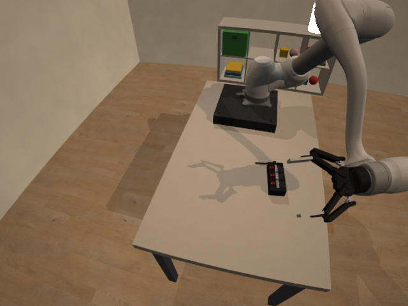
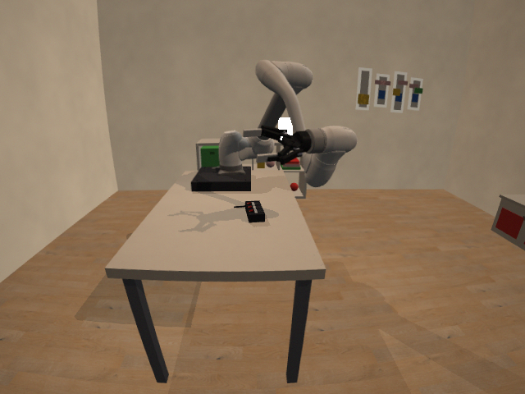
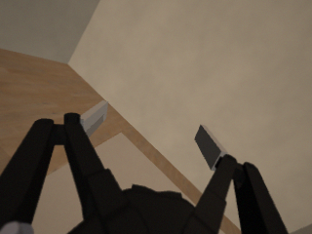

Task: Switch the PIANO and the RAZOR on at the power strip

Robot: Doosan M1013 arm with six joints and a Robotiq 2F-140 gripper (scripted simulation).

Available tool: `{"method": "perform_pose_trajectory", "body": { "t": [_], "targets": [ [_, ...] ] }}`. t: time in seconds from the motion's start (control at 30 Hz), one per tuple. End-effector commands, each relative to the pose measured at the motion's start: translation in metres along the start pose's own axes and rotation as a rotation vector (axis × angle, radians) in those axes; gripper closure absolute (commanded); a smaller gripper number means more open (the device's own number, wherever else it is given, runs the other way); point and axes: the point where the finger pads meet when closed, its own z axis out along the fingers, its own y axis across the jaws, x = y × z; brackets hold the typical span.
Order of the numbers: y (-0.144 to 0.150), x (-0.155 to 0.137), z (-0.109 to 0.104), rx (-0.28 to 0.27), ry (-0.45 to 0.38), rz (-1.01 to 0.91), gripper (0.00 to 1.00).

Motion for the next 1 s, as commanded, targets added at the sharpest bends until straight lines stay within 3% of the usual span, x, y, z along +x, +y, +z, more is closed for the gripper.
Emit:
{"method": "perform_pose_trajectory", "body": {
  "t": [0.0,0.67,0.83,0.97],
  "targets": [
    [0.0,0.0,0.0,0.0,0.0,0.0,0.0],
    [0.001,-0.003,0.002,0.002,-0.009,-0.014,0.0],
    [0.007,-0.027,0.017,0.018,-0.084,-0.133,0.0],
    [0.02,-0.072,0.039,0.068,-0.217,-0.339,0.0]
  ]
}}
